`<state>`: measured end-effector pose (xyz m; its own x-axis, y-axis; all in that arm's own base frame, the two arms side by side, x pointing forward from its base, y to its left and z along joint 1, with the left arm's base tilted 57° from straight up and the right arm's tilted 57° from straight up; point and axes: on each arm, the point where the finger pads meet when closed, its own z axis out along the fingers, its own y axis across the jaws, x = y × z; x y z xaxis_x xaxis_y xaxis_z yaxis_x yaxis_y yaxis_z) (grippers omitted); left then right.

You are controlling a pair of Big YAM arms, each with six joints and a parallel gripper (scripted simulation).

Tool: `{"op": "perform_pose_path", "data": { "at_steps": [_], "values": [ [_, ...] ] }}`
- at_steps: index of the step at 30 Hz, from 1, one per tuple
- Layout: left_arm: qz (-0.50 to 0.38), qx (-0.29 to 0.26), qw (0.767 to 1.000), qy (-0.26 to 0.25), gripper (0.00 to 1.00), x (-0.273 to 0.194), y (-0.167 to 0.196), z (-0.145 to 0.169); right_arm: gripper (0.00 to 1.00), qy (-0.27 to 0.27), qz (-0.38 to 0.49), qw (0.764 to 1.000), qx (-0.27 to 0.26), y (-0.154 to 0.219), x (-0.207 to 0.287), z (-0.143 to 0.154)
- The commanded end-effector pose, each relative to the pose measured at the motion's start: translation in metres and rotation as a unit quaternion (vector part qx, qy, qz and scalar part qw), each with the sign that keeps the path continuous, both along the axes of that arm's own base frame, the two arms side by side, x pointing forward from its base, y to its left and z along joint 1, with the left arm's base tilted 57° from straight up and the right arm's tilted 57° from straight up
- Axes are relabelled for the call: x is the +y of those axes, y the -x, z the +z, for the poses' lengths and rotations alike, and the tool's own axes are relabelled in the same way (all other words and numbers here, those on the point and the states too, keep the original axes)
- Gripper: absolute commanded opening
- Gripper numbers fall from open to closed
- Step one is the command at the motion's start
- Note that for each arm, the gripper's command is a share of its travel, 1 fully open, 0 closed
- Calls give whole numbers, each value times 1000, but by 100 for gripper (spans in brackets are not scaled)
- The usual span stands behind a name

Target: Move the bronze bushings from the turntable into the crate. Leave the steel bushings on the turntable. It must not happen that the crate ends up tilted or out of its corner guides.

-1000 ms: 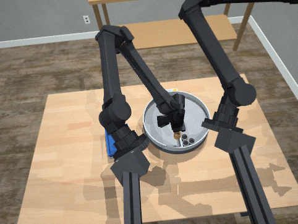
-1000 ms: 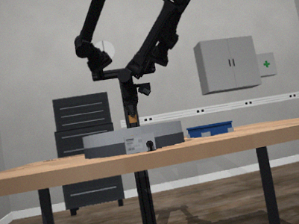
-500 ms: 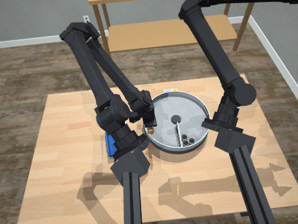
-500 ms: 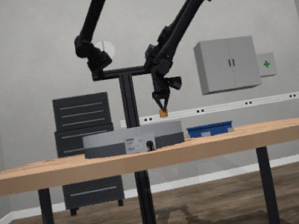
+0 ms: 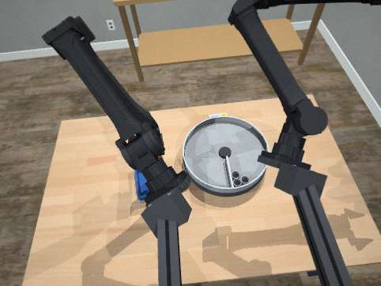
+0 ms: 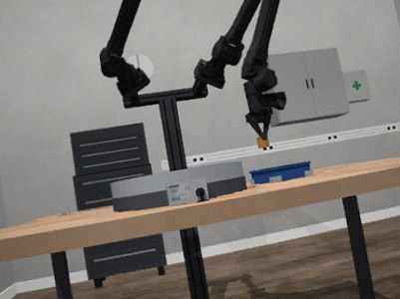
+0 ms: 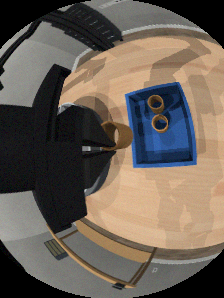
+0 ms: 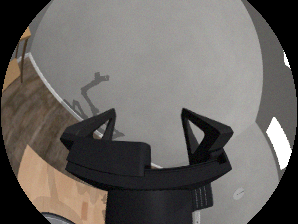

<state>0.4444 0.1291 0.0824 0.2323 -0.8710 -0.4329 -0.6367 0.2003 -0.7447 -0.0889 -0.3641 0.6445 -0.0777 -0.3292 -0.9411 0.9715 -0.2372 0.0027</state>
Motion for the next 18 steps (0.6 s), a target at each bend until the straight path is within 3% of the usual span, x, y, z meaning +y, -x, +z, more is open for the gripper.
{"op": "perform_pose_path", "data": {
  "at_steps": [1, 11, 18],
  "values": [
    [-19, 22, 1000, -12, 0, 5, 4, 6, 100, 26, -9, 1000, 8, 3, 16, 30],
    [-19, 21, 1000, -13, 0, 47, 3, 42, 100, 26, -9, 1000, 8, 3, 16, 30],
    [-30, 30, 999, -10, 0, 42, 6, 39, 100, 26, -9, 1000, 8, 3, 16, 30]
  ]
}}
